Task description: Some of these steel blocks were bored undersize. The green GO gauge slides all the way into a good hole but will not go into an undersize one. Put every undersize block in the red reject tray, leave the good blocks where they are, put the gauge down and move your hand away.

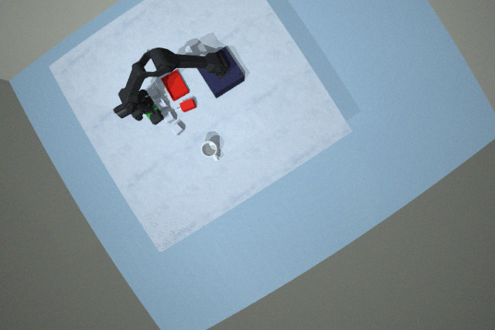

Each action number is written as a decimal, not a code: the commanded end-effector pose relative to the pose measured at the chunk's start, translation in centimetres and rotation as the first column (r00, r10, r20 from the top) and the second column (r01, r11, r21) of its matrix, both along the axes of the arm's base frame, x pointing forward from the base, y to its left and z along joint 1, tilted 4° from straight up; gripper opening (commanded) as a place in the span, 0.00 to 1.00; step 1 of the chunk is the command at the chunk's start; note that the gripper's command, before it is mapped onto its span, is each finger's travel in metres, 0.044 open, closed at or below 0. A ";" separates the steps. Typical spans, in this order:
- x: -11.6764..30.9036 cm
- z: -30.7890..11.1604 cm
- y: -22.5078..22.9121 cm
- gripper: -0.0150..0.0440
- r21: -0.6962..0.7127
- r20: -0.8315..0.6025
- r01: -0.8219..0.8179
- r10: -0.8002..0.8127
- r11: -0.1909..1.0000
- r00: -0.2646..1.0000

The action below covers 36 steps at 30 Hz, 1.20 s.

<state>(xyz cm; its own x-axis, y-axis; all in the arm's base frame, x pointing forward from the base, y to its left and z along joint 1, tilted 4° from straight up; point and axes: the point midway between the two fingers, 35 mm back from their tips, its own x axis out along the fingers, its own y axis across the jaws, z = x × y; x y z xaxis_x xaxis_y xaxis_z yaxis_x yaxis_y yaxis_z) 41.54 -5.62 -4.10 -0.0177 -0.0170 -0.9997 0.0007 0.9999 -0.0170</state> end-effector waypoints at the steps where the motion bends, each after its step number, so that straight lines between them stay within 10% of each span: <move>1: -0.2 -0.1 0.0 0.25 -0.005 -0.006 -0.005 0.005 1.000 1.000; 36: 1.1 -0.1 0.0 0.25 -0.005 -0.005 -0.005 0.005 1.000 1.000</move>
